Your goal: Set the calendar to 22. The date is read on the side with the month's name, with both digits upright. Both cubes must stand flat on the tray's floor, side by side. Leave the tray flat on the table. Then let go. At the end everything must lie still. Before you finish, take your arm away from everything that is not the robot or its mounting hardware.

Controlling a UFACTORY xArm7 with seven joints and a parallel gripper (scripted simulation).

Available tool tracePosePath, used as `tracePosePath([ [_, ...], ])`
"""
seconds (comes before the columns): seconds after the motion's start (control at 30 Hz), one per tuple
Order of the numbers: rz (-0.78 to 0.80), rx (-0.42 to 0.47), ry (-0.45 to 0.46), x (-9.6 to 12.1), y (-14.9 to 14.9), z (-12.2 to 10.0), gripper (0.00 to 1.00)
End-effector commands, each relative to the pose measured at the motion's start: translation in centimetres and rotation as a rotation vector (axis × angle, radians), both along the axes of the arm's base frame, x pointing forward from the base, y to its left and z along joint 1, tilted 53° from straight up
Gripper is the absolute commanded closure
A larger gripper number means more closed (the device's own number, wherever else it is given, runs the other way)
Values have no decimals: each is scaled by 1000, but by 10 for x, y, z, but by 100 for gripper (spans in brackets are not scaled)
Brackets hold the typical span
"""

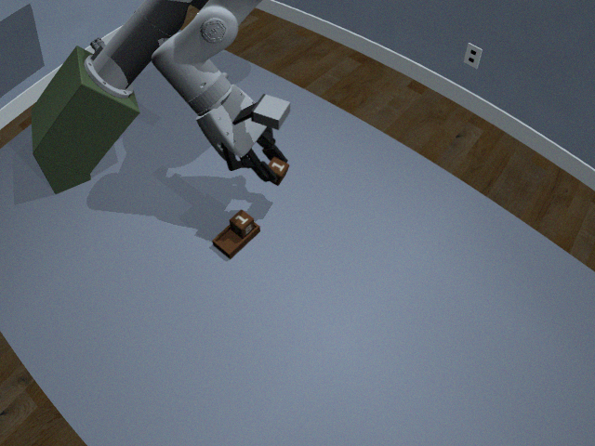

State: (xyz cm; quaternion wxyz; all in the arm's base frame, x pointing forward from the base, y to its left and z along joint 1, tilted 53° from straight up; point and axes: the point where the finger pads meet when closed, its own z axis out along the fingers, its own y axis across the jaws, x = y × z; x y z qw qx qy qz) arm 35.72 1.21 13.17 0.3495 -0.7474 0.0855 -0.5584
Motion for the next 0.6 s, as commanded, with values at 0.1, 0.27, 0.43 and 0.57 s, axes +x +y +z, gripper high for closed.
tracePosePath([
  [0.1, 50, -4, 48, 1, 2, 1, 71],
  [0.27, 146, -47, 166, 1, 1, 2, 71],
  [0.43, 164, -70, 202, 2, -3, 4, 71],
  [0.57, 168, -71, 205, 3, -3, 5, 71],
])
